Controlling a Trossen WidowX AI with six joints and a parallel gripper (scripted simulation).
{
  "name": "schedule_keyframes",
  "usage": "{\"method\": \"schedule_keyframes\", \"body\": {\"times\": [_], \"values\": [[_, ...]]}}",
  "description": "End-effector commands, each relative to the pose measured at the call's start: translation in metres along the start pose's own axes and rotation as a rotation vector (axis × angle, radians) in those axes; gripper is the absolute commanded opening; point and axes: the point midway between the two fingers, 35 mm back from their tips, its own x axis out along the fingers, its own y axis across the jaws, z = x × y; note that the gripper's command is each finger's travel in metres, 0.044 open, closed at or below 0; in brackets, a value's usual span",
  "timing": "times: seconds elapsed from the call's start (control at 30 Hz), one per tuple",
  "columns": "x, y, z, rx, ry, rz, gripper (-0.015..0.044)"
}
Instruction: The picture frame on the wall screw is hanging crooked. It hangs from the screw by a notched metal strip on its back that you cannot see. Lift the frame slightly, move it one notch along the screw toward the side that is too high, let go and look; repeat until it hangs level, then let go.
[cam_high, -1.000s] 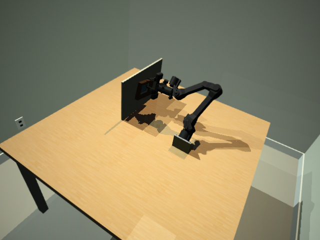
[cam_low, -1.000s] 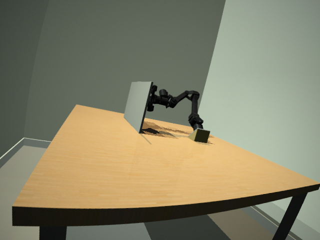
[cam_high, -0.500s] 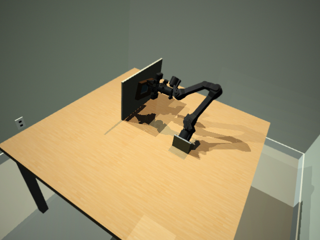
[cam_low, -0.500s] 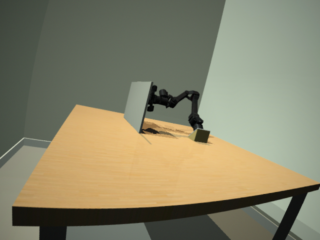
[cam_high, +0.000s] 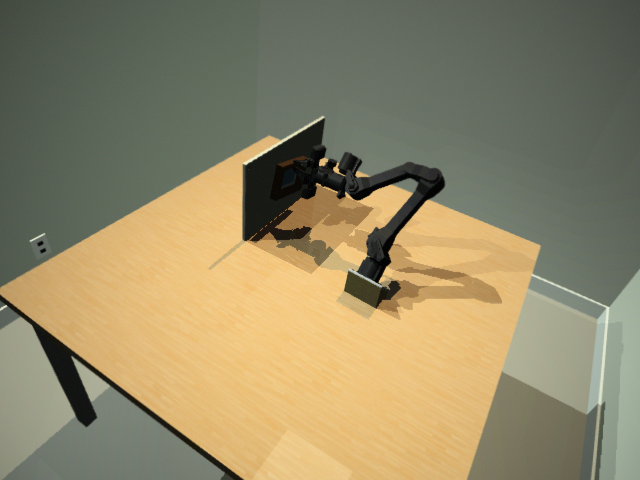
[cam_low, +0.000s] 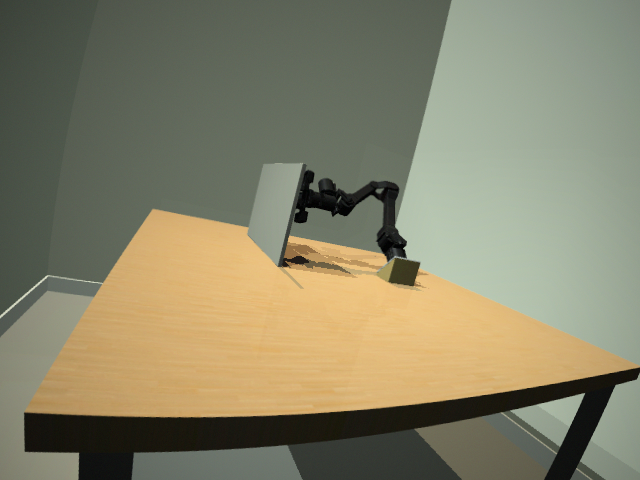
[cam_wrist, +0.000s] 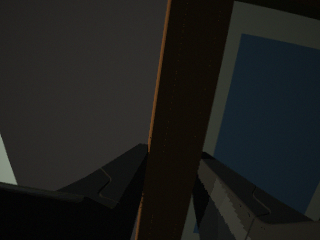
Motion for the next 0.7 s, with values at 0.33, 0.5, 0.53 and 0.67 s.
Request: {"method": "schedule_keyframes", "body": {"times": [0.33,0.5,0.53,0.67], "values": [[-0.0001,0.0046,0.0,-0.003,-0.002,-0.001,0.0],[-0.0001,0.0062,0.0,-0.003,-0.002,-0.001,0.0],[-0.0001,0.0065,0.0,-0.003,-0.002,-0.001,0.0],[-0.0001,0.0078,0.0,-0.003,-0.002,-0.001,0.0]]}}
